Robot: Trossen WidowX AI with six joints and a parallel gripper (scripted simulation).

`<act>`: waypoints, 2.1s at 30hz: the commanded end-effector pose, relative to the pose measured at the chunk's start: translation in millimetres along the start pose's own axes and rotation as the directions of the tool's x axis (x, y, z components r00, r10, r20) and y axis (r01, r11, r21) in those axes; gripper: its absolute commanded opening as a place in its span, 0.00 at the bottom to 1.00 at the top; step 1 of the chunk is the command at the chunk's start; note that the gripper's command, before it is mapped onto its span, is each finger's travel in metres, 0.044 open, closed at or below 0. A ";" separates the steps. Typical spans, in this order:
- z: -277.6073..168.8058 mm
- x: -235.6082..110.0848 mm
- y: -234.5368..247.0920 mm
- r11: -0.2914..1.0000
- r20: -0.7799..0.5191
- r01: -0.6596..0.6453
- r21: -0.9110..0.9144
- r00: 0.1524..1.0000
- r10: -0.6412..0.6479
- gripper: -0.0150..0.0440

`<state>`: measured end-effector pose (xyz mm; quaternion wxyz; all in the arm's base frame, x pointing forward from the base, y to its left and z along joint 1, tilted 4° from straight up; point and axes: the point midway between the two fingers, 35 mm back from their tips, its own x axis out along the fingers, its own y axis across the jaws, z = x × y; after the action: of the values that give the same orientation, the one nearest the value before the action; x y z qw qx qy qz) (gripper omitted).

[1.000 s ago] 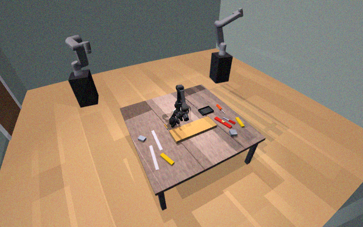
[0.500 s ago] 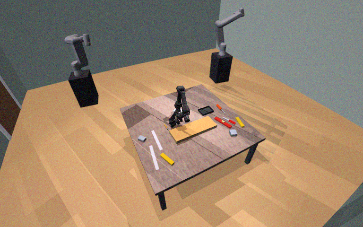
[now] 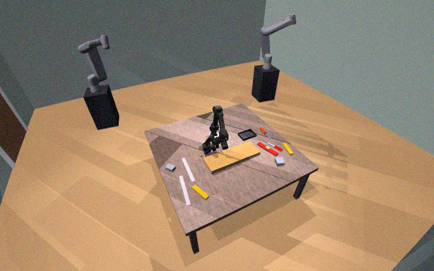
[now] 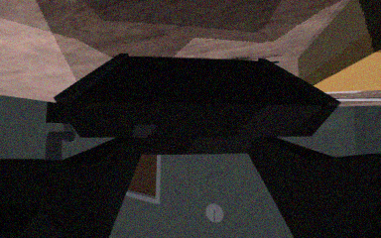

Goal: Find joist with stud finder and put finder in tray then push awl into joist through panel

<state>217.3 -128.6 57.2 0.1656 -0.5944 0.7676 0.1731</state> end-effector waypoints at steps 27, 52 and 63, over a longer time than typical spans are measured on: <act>10.1 15.0 -9.4 1.000 -0.030 0.009 0.009 1.000 -0.008 0.25; 19.8 15.9 -9.1 1.000 -0.024 0.007 0.007 1.000 -0.007 0.90; 19.8 15.9 -9.1 1.000 -0.024 0.007 0.007 1.000 -0.007 0.90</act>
<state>222.6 -136.9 33.7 0.1562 -0.5988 0.7692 0.1594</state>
